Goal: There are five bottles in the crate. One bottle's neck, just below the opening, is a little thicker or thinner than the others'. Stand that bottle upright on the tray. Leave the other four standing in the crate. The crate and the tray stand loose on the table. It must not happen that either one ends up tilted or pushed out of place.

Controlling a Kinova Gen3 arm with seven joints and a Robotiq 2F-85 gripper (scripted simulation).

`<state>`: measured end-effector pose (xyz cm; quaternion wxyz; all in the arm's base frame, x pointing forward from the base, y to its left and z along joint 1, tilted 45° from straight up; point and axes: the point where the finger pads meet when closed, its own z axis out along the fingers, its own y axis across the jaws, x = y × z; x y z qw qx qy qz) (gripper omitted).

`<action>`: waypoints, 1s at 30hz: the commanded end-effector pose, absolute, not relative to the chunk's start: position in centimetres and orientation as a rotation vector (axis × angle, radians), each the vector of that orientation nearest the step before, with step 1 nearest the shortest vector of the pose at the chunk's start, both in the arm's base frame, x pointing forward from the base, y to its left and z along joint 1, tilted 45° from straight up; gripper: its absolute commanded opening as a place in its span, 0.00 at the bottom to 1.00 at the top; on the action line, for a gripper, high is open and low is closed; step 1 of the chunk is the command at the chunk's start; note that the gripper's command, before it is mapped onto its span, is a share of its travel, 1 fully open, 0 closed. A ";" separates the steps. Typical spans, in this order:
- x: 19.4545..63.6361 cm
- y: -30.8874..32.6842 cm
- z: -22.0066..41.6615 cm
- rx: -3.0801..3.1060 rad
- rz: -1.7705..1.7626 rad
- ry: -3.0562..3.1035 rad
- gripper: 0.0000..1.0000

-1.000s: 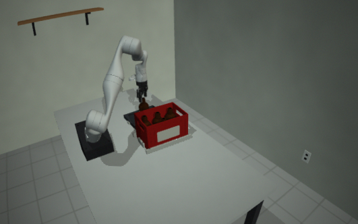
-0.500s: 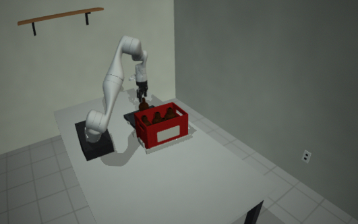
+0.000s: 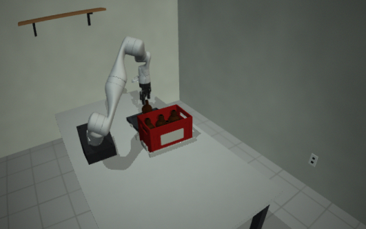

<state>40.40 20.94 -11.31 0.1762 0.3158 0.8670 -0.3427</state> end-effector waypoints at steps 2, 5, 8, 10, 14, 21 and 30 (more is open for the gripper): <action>40.4 21.1 -11.3 0.893 -0.967 2.456 1.00; 40.4 21.1 -11.2 0.893 -0.967 2.456 1.00; 40.4 21.1 -11.2 0.893 -0.967 2.456 1.00; 40.4 21.2 -11.1 0.893 -0.967 2.456 1.00; 40.4 21.3 -11.0 0.893 -0.967 2.456 1.00; 40.3 22.0 -10.3 0.893 -0.967 2.456 1.00; 40.2 23.1 -9.2 0.893 -0.967 2.456 1.00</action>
